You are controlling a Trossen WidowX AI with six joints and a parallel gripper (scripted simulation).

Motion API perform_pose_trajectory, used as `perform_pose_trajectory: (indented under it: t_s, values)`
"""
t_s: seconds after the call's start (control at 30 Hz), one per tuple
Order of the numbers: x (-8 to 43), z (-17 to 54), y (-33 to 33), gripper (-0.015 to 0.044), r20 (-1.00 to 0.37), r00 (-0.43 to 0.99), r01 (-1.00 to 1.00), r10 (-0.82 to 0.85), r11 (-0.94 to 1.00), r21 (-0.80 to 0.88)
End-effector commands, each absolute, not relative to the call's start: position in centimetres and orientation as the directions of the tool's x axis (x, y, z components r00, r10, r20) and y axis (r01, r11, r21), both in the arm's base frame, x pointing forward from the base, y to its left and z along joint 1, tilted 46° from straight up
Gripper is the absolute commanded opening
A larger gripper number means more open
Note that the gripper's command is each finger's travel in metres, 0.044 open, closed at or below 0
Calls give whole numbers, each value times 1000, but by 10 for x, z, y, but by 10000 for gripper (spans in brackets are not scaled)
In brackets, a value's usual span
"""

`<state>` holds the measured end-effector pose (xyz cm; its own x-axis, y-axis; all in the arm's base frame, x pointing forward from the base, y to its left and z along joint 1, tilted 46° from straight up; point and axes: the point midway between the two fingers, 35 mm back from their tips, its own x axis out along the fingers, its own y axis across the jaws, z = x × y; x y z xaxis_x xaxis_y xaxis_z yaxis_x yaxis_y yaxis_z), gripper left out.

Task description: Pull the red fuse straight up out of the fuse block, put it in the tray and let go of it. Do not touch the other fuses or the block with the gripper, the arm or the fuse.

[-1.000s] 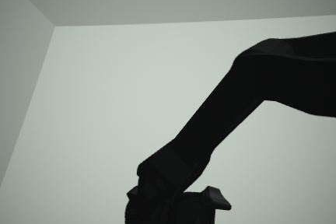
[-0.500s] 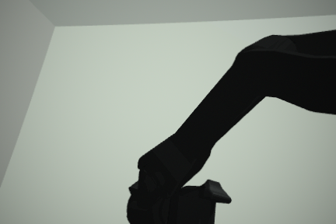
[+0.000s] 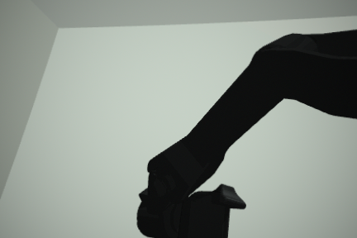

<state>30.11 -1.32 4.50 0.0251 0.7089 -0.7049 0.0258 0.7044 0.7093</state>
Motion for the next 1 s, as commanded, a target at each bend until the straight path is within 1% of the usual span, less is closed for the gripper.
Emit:
perform_pose_trajectory:
  t_s: [0.0, 0.97]
  values:
    - [301, 46, -15, 0, -707, 23, 19, 707, 707, 707]
    - [300, 60, -29, 0, -706, 23, 21, 707, 706, 708]
